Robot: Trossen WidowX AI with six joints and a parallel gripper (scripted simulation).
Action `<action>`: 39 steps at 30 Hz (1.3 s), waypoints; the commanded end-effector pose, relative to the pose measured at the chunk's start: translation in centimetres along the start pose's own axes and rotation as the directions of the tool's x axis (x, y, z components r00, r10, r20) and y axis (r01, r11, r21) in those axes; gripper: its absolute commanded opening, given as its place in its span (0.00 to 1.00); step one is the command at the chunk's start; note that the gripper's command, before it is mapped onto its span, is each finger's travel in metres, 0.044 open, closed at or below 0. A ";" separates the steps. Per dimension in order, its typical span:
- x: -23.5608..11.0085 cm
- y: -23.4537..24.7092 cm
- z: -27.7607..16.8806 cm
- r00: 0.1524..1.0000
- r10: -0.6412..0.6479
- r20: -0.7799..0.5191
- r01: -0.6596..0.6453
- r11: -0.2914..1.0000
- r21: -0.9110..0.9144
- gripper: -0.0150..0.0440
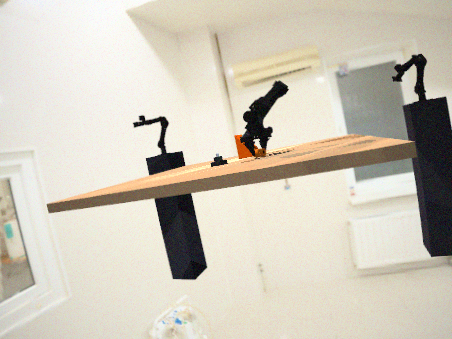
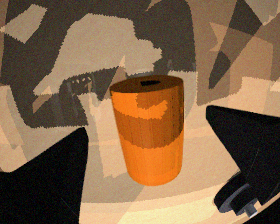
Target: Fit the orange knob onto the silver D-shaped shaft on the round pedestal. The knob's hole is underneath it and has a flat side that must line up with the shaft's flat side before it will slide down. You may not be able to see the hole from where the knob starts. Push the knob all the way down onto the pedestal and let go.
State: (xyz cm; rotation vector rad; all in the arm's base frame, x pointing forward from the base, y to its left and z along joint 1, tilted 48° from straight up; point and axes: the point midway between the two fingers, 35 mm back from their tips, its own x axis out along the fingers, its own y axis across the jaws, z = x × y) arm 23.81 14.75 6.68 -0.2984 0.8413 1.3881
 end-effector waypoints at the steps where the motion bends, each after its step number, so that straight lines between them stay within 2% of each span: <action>1: 0.2 0.0 -0.1 1.000 0.000 -0.002 0.000 1.000 0.006 0.87; 6: 0.2 0.0 -0.1 1.000 0.000 -0.002 0.000 1.000 0.006 0.66; 15: 0.2 0.0 -0.1 1.000 0.000 -0.002 0.000 1.000 0.006 0.66; 24: 0.2 0.0 -0.1 1.000 0.000 -0.002 0.000 1.000 0.006 0.56; 35: -1.3 0.0 -0.1 1.000 0.000 -0.002 0.000 1.000 0.006 0.56; 39: -1.3 0.0 -0.1 1.000 0.000 -0.002 0.000 0.996 0.093 0.56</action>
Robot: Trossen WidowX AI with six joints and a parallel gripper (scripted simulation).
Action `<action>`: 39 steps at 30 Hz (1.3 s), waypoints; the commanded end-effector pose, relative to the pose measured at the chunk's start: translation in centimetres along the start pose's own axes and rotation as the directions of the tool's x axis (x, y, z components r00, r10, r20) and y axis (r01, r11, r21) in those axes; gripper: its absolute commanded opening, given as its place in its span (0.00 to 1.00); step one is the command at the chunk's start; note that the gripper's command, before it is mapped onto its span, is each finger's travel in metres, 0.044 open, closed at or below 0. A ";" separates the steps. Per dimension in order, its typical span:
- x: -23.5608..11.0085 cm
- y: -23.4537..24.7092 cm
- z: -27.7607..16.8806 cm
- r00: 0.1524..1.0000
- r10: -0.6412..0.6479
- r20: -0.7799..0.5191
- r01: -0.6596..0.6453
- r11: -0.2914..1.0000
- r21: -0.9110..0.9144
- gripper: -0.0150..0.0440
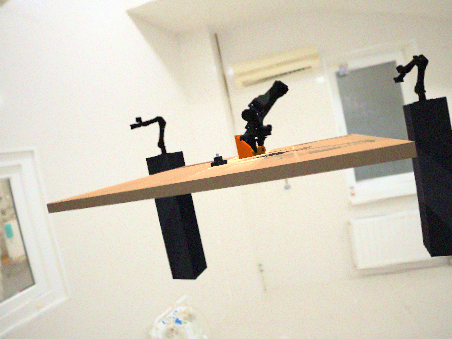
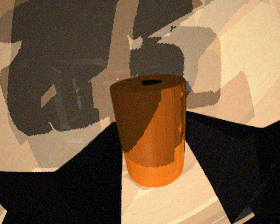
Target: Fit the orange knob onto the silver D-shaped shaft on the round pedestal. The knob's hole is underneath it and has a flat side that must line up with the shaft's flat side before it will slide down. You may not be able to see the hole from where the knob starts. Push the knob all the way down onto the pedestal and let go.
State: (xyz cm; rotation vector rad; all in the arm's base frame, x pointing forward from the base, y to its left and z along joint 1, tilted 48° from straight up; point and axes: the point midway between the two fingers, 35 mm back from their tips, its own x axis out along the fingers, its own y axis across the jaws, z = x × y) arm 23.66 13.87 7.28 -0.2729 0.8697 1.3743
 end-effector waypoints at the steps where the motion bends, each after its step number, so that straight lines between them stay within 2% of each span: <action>1: -0.2 -0.1 0.1 1.000 -0.003 0.002 0.003 0.996 0.092 0.56; 12: -0.2 -0.1 0.1 1.000 -0.003 0.002 0.001 0.891 0.454 0.56; 20: -0.2 -0.1 0.1 1.000 -0.003 0.002 0.001 0.869 0.494 0.56; 34: -0.2 -0.1 0.1 1.000 -0.003 0.002 0.000 0.545 0.838 0.56; 39: -0.2 -0.1 0.1 1.000 -0.003 0.002 -0.001 0.525 0.851 0.56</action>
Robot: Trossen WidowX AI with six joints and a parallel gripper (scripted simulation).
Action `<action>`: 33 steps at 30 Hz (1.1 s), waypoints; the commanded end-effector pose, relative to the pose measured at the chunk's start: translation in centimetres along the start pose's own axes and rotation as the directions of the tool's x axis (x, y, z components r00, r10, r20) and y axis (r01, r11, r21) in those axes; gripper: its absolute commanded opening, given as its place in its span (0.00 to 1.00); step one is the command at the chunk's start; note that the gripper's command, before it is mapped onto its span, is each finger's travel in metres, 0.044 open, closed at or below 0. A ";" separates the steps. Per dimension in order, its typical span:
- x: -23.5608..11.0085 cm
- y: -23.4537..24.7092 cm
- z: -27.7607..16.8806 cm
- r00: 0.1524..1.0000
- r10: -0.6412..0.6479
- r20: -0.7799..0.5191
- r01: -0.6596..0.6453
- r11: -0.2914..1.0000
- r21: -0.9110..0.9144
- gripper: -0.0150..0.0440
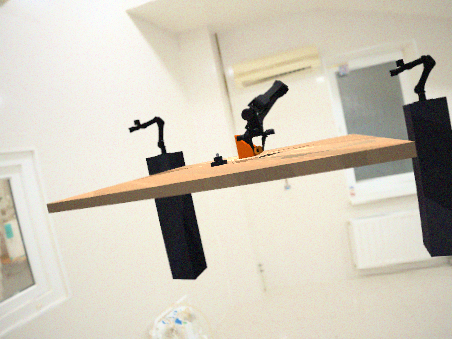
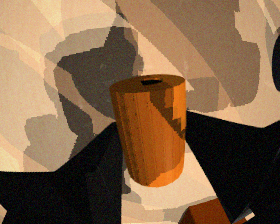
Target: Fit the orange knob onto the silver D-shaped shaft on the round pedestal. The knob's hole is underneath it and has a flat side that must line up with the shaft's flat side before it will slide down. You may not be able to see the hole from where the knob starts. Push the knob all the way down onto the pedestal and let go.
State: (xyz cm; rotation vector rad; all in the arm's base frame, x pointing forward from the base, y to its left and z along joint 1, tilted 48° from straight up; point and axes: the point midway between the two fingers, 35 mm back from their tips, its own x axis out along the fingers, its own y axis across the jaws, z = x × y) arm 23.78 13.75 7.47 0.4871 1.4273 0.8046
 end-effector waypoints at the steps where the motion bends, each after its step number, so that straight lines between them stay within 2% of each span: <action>1: 0.0 0.0 0.0 1.000 0.001 0.001 -0.001 1.000 0.031 0.56; 9: 0.0 0.0 0.0 1.000 0.001 0.001 -0.001 0.967 0.255 0.56; 17: 0.0 0.0 0.0 1.000 0.001 0.001 -0.001 0.862 0.506 0.56; 25: 0.0 0.0 0.0 1.000 0.001 0.001 -0.001 0.838 0.546 0.56; 33: 0.0 0.0 0.0 1.000 0.001 0.001 -0.001 0.659 0.752 0.56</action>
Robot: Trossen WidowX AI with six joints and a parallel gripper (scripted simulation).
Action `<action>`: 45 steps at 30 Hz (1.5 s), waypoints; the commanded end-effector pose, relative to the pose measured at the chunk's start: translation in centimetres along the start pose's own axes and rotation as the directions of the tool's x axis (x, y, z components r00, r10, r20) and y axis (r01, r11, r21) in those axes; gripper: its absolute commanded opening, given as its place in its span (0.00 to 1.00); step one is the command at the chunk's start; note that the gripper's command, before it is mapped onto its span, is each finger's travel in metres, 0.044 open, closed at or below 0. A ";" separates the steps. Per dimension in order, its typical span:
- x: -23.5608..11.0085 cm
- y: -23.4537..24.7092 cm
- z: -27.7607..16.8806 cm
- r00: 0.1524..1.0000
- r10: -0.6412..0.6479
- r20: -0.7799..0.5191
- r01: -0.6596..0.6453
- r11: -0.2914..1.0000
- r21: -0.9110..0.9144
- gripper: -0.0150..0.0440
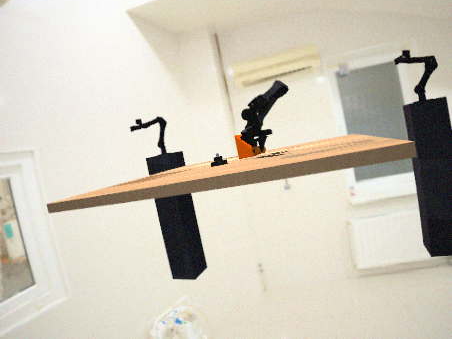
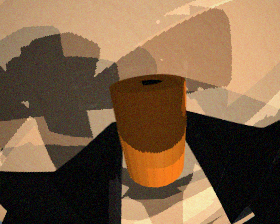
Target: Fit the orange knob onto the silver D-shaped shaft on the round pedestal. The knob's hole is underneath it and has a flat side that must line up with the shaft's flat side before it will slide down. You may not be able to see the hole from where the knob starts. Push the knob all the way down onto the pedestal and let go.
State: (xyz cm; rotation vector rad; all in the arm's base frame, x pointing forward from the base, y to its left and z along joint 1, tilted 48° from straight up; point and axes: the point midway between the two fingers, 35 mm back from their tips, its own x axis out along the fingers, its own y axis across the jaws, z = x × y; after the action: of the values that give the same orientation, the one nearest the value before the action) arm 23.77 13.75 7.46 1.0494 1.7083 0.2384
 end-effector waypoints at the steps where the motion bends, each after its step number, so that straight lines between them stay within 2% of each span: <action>1: 0.0 0.0 0.0 1.000 0.002 0.000 -0.002 0.991 0.137 0.56; 6: 0.0 0.0 0.0 1.000 0.001 0.000 -0.001 0.954 0.301 0.56; 15: 0.0 0.0 0.0 1.000 0.001 0.000 -0.001 0.928 0.372 0.56; 28: 0.0 0.0 0.0 1.000 0.001 0.000 -0.001 0.675 0.738 0.56; 36: 0.0 0.0 0.0 1.000 0.001 0.000 -0.001 0.640 0.768 0.56; 45: 0.0 0.0 0.0 1.000 0.001 0.000 -0.001 0.377 0.926 0.56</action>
State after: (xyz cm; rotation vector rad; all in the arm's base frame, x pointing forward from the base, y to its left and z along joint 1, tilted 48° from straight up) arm 23.76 13.75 7.47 1.7911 1.8314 -0.7777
